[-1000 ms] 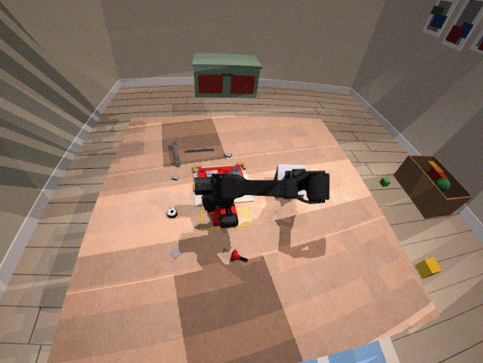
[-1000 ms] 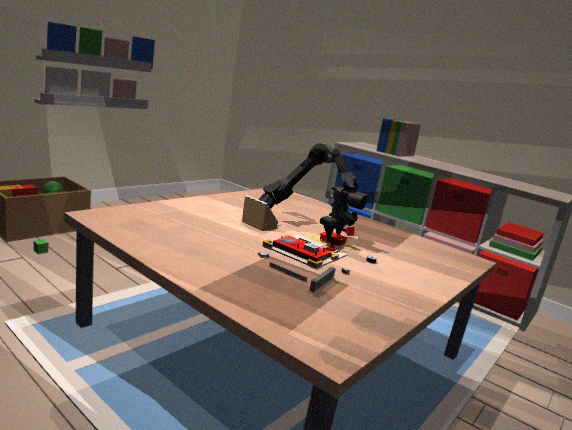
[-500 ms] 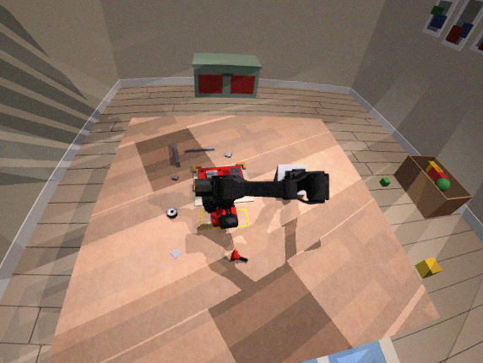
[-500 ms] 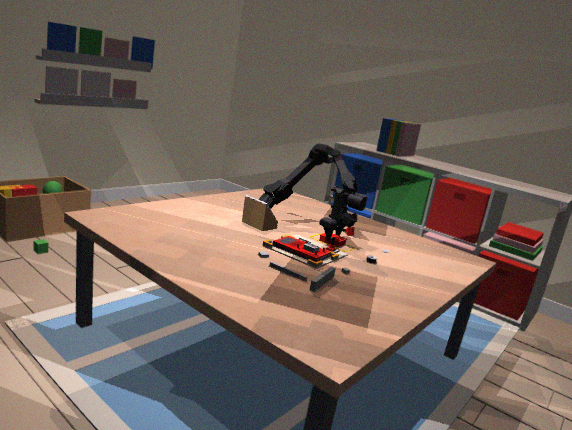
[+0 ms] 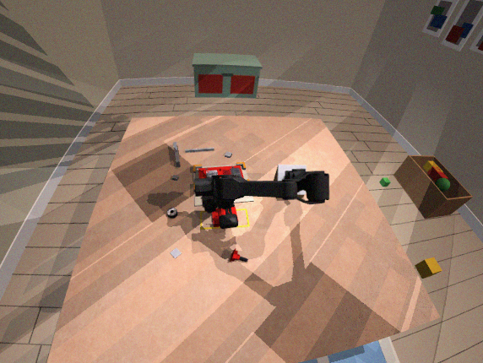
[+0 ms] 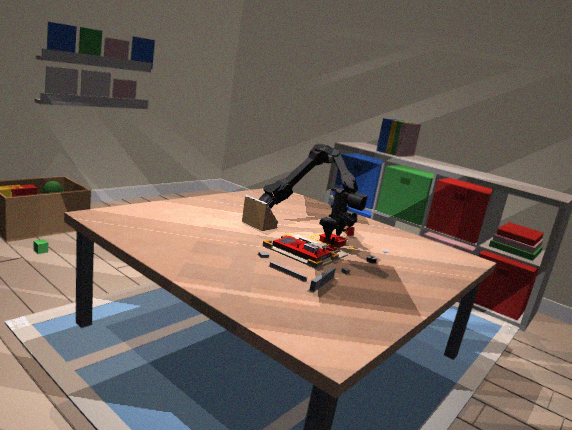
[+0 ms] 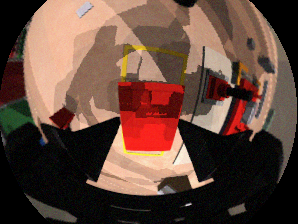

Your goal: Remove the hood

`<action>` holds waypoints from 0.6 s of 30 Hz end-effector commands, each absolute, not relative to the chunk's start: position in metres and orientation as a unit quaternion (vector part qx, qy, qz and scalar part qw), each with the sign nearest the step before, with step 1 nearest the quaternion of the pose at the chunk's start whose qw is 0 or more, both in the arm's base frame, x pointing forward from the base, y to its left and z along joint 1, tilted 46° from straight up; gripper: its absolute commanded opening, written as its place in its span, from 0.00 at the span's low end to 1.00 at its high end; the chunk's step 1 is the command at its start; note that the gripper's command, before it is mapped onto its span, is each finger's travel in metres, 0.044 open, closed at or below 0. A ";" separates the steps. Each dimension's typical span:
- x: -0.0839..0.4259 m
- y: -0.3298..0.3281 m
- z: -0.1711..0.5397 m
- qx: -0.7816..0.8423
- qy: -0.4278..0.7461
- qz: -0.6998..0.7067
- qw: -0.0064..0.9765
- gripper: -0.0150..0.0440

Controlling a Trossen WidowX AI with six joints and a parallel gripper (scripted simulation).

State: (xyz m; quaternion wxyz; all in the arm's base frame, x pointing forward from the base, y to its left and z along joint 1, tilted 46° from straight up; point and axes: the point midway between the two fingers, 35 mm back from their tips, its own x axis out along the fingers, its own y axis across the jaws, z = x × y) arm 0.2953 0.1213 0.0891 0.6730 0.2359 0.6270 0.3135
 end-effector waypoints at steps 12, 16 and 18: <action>0.294 0.070 0.137 0.238 0.625 0.315 0.673 1.00; 0.294 0.070 0.137 0.238 0.625 0.315 0.673 1.00; 0.294 0.070 0.137 0.238 0.625 0.315 0.673 1.00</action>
